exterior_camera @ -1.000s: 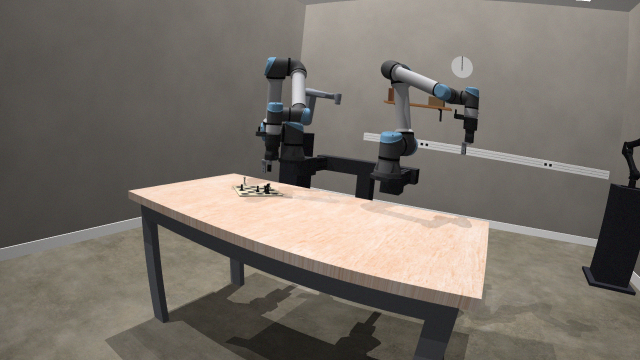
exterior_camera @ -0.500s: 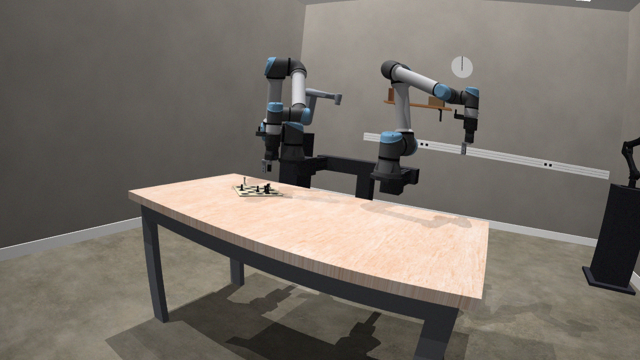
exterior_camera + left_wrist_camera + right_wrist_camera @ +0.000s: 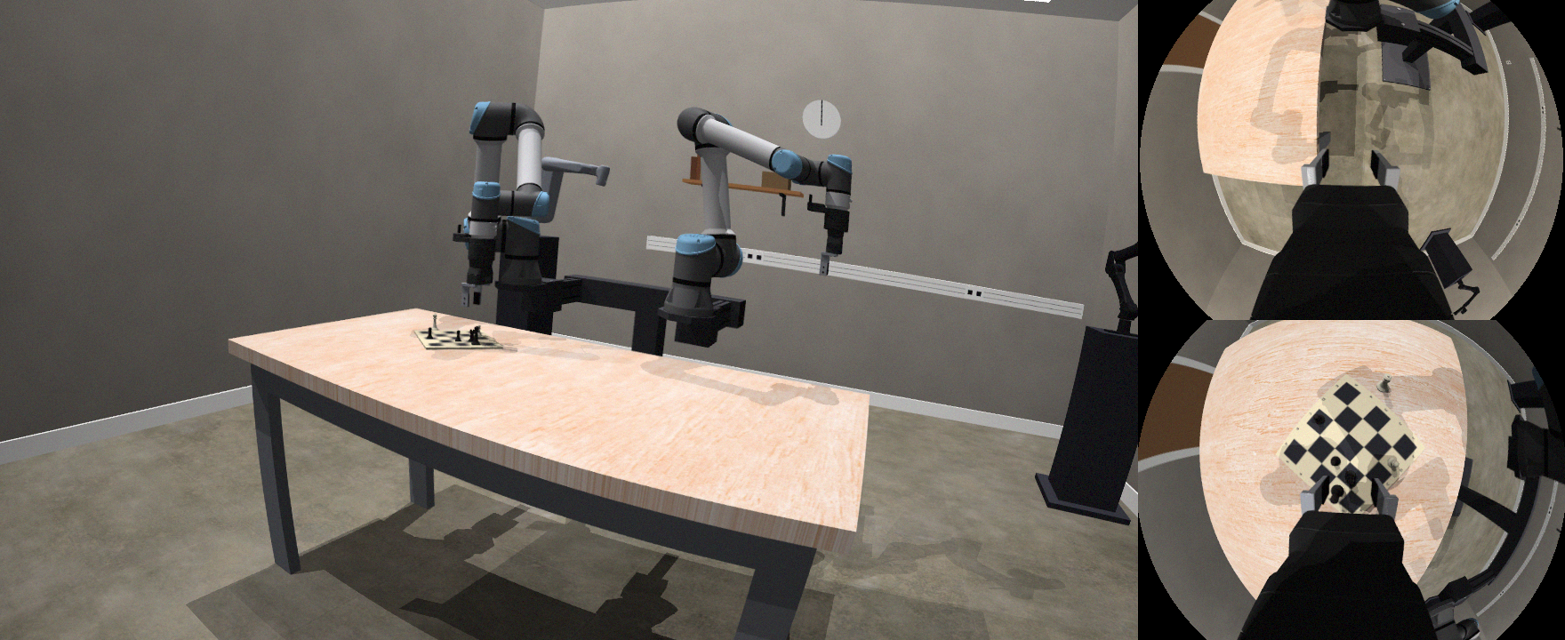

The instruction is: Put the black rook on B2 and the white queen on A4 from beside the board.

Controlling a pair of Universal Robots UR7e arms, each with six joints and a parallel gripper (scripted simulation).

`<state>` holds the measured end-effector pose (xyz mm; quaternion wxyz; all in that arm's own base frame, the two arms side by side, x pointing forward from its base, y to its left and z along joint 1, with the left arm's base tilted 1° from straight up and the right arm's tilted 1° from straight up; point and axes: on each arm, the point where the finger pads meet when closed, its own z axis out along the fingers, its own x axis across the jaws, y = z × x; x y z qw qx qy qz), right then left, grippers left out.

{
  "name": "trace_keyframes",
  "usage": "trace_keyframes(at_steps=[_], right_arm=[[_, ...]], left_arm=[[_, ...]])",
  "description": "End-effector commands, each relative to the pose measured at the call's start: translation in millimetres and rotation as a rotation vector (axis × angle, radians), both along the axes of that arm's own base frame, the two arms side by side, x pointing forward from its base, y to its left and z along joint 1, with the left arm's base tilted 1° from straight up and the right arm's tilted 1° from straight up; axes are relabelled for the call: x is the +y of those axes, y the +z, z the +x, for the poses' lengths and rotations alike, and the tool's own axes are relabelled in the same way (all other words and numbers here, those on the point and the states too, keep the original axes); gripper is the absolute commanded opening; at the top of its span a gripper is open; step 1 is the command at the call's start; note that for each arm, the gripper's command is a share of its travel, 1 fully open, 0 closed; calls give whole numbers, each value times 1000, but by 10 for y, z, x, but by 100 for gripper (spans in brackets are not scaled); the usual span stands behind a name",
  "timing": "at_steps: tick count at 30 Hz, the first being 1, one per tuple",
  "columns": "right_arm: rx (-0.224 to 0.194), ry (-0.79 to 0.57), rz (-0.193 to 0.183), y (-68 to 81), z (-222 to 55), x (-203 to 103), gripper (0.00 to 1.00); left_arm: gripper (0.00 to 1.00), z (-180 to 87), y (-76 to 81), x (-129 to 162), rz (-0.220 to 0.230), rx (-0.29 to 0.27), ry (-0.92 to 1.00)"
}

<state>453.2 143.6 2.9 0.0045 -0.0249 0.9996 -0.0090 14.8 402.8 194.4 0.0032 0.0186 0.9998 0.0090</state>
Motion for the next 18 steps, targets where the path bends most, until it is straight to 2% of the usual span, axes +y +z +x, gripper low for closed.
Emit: trace_keyframes(at_steps=[1, 12, 14, 18], right_arm=[[-4, -108, 2, 12, -7, -113, 100], [-9, -433, 5, 31, -59, -449, 100], [-9, -433, 5, 31, -59, -449, 100], [-12, -579, 7, 38, -89, -590, 100]], left_arm=[[100, 1, 5, 3, 1, 0, 0], [100, 1, 5, 3, 1, 0, 0], [100, 1, 5, 3, 1, 0, 0], [100, 1, 5, 3, 1, 0, 0]])
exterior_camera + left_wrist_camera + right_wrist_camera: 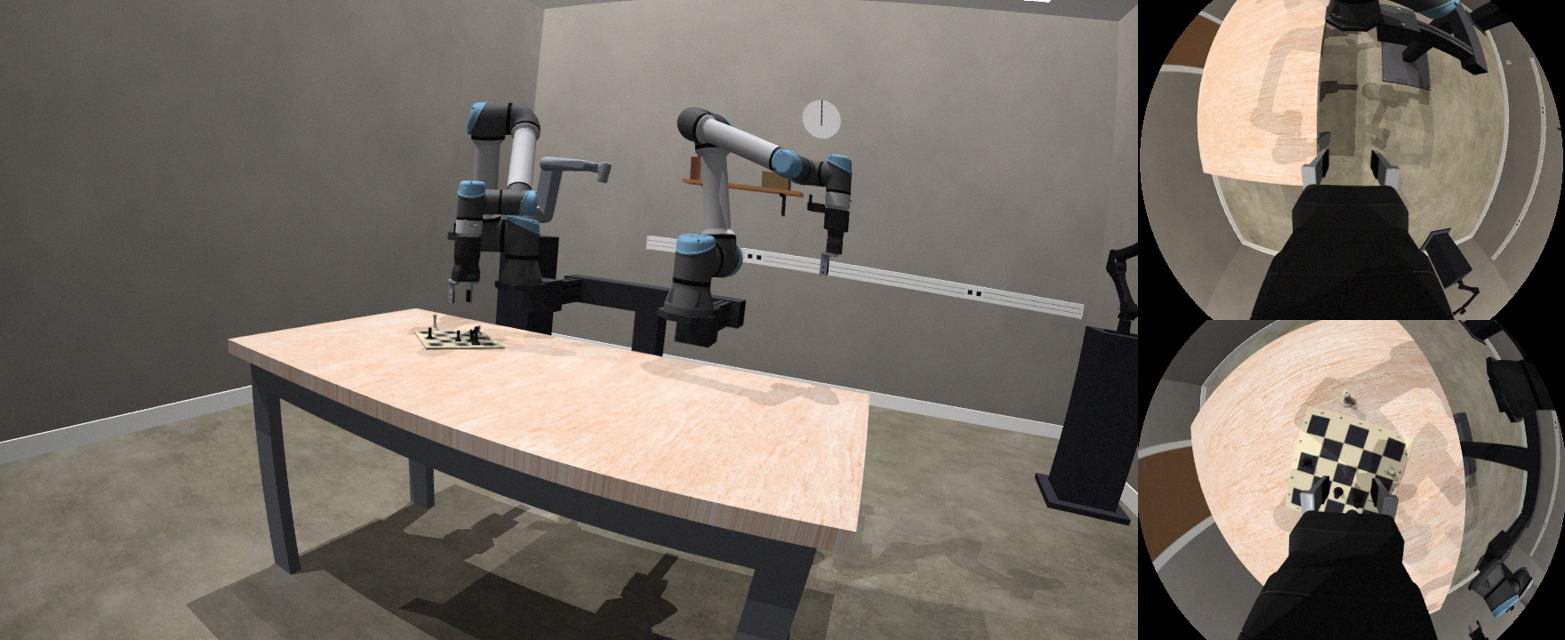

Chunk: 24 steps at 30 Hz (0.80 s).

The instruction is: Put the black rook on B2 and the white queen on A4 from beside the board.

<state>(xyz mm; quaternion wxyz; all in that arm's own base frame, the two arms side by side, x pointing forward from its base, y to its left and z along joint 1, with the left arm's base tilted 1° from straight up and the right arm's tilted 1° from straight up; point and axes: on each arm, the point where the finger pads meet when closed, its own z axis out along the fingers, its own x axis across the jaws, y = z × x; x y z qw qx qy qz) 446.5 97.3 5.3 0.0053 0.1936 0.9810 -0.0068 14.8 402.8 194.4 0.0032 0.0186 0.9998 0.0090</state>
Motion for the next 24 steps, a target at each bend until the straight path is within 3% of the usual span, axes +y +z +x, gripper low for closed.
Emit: trace_keyframes(at_steps=[1, 11, 13, 24], right_arm=[[-6, -167, 0, 16, -28, -154, 100], [-11, -446, 3, 29, -92, -407, 100], [-11, -446, 3, 29, -92, -407, 100], [-16, -789, 6, 44, -176, -694, 100]], left_arm=[[100, 1, 5, 3, 1, 0, 0], [100, 1, 5, 3, 1, 0, 0], [100, 1, 5, 3, 1, 0, 0], [100, 1, 5, 3, 1, 0, 0]])
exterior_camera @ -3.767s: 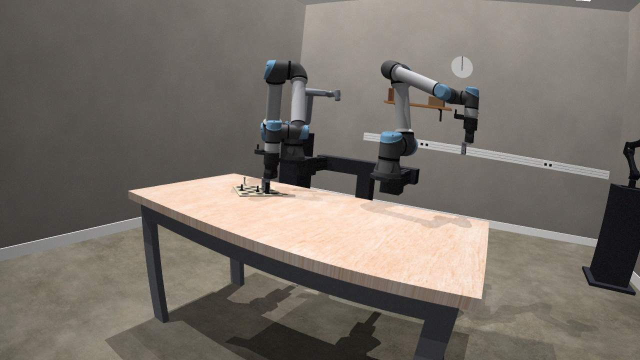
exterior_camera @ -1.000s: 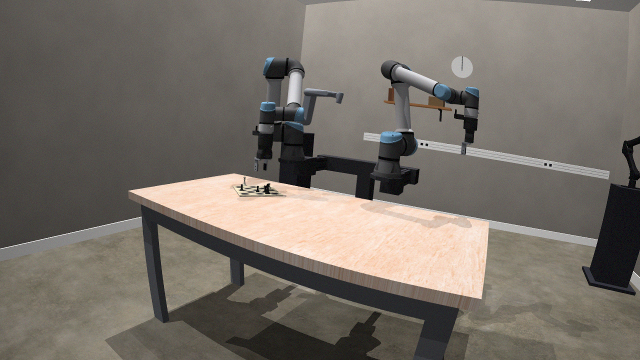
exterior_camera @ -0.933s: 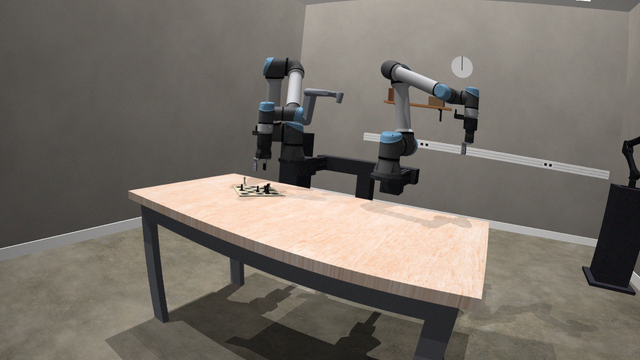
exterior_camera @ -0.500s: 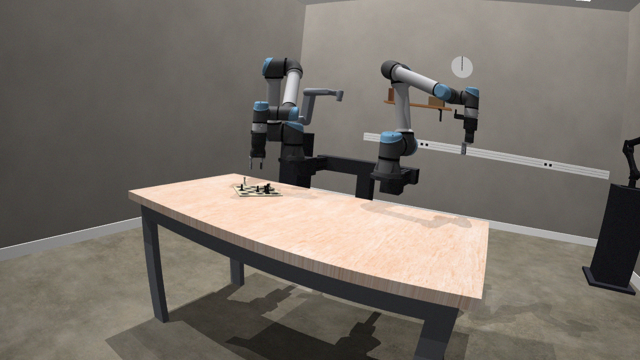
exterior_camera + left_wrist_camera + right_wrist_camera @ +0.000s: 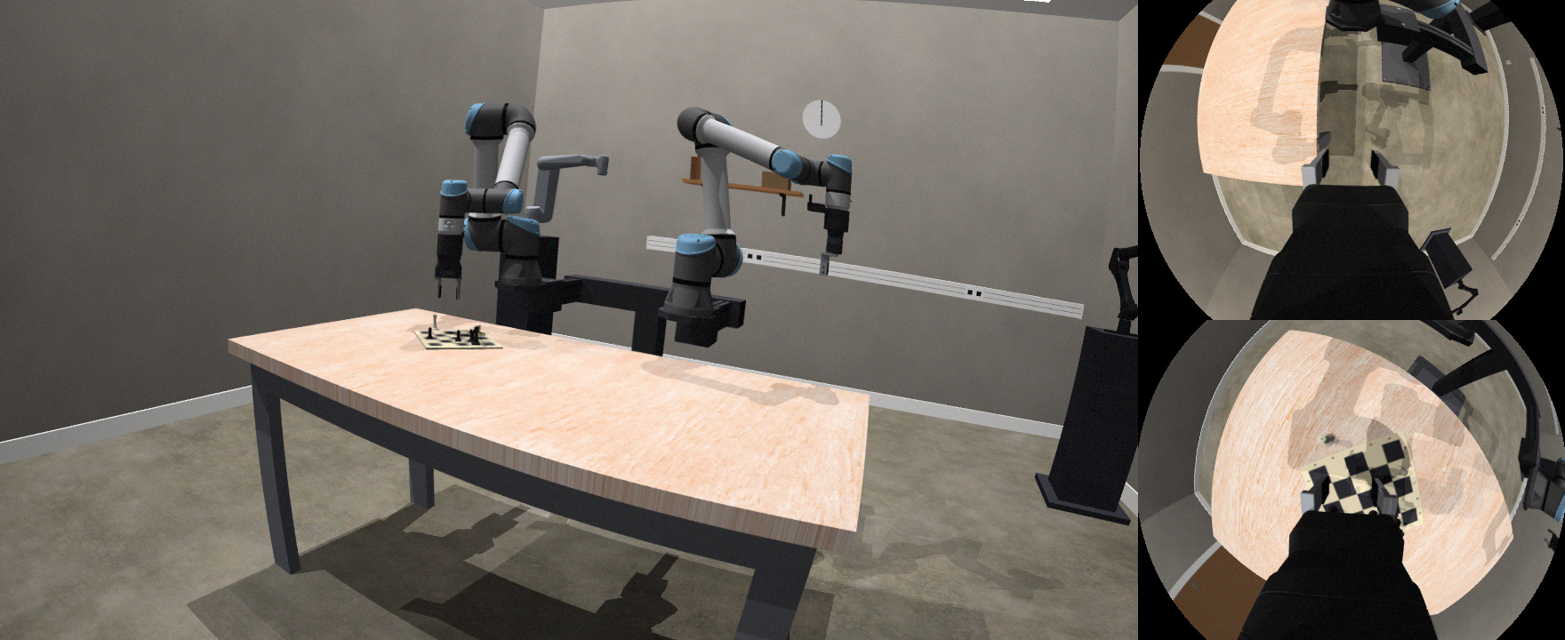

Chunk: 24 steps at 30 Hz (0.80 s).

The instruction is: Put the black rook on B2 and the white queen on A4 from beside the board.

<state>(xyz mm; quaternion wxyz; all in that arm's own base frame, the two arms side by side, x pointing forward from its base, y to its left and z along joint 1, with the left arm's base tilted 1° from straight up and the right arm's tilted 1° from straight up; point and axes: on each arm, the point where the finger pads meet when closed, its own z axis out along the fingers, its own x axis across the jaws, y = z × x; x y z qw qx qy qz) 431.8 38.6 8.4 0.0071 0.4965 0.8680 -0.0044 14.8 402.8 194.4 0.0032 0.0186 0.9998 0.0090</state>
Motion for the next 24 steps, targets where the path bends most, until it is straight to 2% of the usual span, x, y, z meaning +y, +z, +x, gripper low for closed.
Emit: trace_keyframes(at_steps=[1, 4, 6, 8, 21, 24], right_arm=[[-6, -167, -1, 13, -36, -129, 100], [-7, -251, 0, 16, -57, -195, 100], [-7, -251, 0, 16, -57, -195, 100], [-9, -352, 1, 20, -82, -274, 100], [-15, -704, 4, 32, -169, -539, 100], [-15, -737, 4, 33, -177, -563, 100]], left_arm=[[100, 1, 5, 3, 1, 0, 0], [100, 1, 5, 3, 1, 0, 0], [100, 1, 5, 3, 1, 0, 0], [100, 1, 5, 3, 1, 0, 0], [100, 1, 5, 3, 1, 0, 0], [100, 1, 5, 3, 1, 0, 0]])
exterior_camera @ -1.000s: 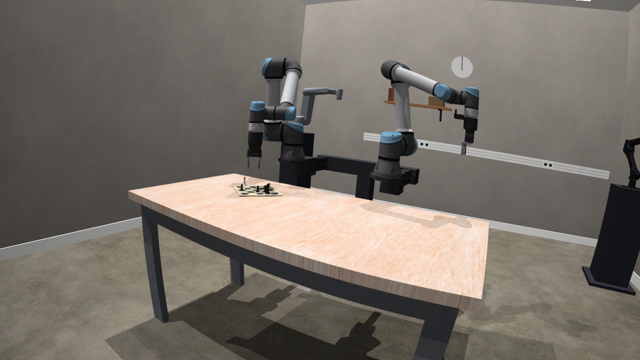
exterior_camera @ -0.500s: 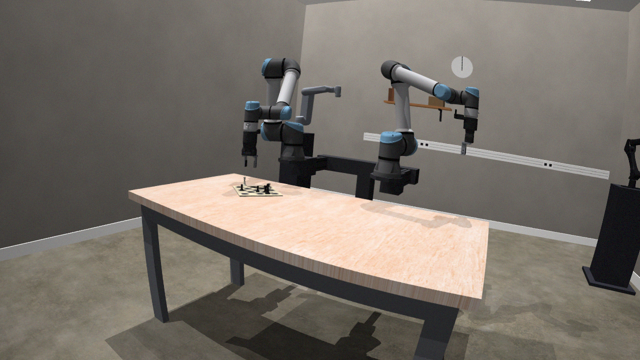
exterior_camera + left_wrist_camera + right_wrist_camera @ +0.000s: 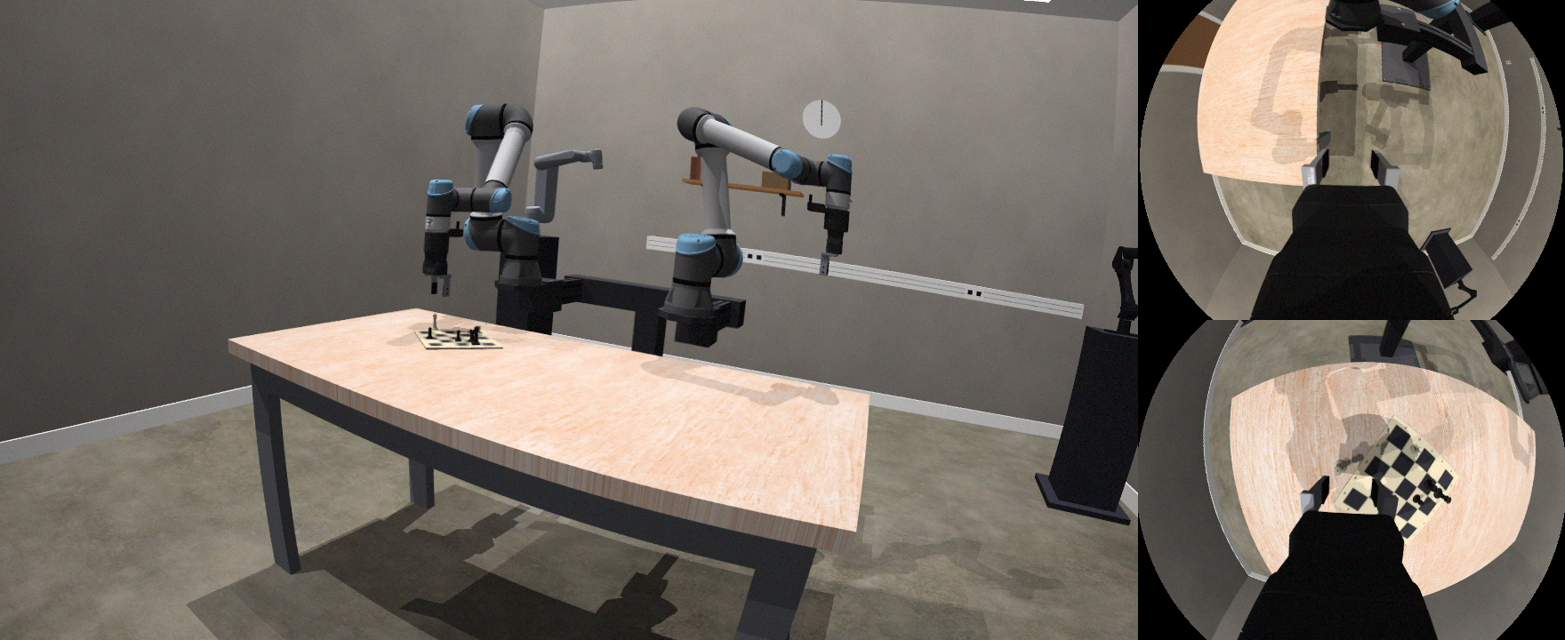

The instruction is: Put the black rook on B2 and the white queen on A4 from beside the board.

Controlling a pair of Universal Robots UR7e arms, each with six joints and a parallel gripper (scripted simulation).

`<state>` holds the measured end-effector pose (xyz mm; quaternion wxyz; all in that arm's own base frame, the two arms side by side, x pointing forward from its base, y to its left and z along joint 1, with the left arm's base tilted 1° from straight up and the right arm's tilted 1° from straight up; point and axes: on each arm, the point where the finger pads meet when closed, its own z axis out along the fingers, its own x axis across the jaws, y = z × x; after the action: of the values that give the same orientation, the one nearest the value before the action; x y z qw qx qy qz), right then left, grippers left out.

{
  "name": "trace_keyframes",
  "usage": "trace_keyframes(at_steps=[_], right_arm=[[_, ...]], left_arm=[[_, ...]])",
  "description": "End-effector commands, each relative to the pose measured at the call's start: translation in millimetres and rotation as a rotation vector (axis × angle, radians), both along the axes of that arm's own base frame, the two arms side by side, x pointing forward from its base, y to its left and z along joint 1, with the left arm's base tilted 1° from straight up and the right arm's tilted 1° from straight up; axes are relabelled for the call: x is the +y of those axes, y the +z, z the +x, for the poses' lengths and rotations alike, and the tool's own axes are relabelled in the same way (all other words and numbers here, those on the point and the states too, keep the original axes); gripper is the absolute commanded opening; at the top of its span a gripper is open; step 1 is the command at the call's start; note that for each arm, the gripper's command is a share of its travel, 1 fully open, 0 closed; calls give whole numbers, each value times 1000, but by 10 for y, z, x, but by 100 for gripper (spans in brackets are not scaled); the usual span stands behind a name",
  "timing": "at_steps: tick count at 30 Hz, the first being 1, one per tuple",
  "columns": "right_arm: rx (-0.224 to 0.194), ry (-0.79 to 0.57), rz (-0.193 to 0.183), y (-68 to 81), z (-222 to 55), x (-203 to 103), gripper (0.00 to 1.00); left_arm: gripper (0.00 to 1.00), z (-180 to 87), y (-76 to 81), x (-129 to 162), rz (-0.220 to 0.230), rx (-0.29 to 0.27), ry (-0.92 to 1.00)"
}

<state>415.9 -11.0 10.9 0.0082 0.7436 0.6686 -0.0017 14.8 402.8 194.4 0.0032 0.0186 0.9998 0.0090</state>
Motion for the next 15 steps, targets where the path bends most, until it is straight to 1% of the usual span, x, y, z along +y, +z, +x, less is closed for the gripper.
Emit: trace_keyframes(at_steps=[1, 4, 8, 15], right_arm=[[-5, -130, -2, 10, -26, -90, 100], [-6, -207, -1, 12, -44, -146, 100], [-8, -276, 0, 14, -61, -196, 100], [-8, -318, 0, 16, -71, -227, 100]], left_arm=[[100, 1, 5, 3, 1, 0, 0], [100, 1, 5, 3, 1, 0, 0], [100, 1, 5, 3, 1, 0, 0], [100, 1, 5, 3, 1, 0, 0]])
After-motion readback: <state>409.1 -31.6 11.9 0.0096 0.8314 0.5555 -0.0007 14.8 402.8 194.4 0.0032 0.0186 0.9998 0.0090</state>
